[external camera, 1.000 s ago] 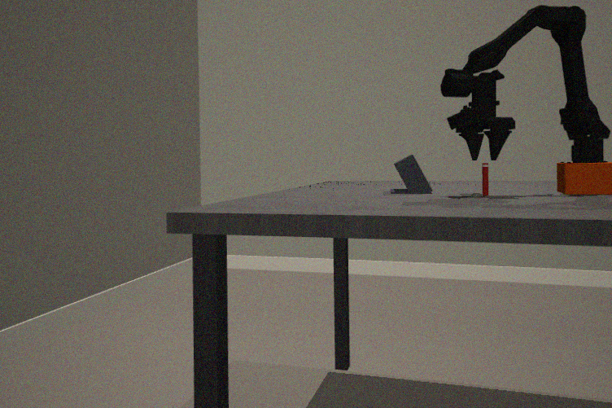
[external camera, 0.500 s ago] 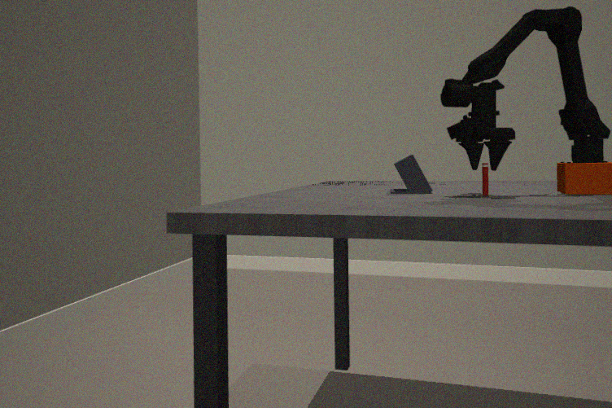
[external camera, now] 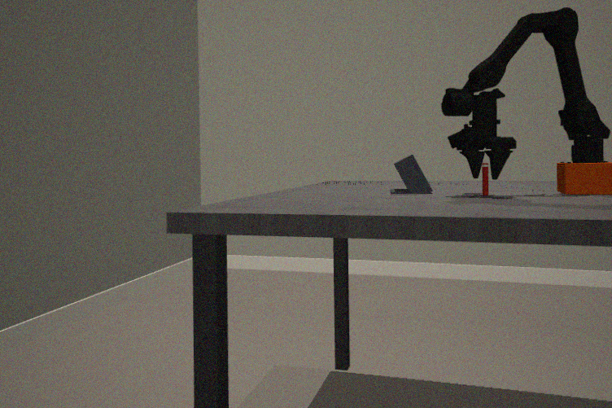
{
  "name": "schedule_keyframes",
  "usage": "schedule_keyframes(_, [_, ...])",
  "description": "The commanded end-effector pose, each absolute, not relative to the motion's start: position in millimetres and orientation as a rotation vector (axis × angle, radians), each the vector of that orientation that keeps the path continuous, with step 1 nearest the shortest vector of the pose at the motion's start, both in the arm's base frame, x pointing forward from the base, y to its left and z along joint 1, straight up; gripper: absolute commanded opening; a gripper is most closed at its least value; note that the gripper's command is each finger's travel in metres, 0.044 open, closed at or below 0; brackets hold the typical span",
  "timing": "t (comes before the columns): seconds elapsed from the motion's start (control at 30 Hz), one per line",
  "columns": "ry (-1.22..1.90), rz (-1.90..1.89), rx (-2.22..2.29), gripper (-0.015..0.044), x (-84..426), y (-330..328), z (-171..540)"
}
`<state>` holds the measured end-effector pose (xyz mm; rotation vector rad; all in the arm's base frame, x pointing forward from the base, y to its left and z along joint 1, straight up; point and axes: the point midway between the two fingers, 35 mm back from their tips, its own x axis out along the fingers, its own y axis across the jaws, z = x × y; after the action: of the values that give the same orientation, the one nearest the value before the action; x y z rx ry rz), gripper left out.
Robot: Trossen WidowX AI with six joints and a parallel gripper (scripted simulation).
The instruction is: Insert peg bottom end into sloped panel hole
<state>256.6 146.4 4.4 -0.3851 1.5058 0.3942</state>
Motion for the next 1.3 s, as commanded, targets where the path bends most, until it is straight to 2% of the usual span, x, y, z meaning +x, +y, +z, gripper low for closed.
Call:
schedule_keyframes(0.0, [1.506,0.394,-0.385,0.0414,256.6,146.4,4.4])
schedule_keyframes(0.47, [1.506,0.394,-0.385,0.0046,256.6,146.4,4.4])
schedule_keyframes(0.7, [1.506,0.394,-0.385,0.0000,256.6,146.4,4.4])
schedule_keyframes(1.27, [1.510,0.394,-0.392,0.0000,255.9,147.0,72.7])
